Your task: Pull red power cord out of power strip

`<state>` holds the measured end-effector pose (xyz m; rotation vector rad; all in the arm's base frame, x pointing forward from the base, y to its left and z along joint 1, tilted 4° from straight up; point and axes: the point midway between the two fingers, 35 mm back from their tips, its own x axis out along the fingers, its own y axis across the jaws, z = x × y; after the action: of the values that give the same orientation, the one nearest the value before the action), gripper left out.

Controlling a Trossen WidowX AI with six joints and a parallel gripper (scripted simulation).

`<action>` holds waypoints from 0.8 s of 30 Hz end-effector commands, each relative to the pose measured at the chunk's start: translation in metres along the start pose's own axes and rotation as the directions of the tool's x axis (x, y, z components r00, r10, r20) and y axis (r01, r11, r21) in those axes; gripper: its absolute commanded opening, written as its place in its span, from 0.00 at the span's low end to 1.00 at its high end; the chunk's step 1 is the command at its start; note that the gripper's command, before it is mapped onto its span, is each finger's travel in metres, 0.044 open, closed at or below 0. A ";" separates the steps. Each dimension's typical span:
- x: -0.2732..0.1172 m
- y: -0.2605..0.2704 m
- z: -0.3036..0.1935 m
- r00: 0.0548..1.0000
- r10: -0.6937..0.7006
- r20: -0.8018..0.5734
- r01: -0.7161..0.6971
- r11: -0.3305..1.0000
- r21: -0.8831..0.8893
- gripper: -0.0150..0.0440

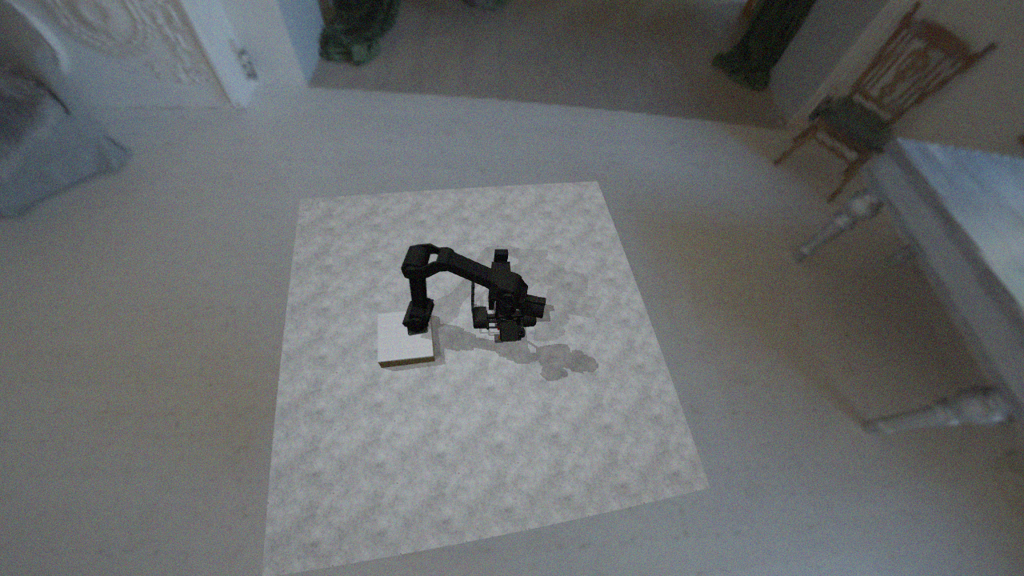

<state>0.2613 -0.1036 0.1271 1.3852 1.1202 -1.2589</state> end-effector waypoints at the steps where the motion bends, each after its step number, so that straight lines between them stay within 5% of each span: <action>1: -0.008 0.000 0.029 1.000 0.007 0.005 -0.007 1.000 0.004 1.00; 24: -0.009 -0.001 0.037 1.000 0.007 0.006 -0.007 1.000 0.004 1.00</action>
<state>0.2544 -0.1400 0.1338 1.3903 1.1052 -1.2646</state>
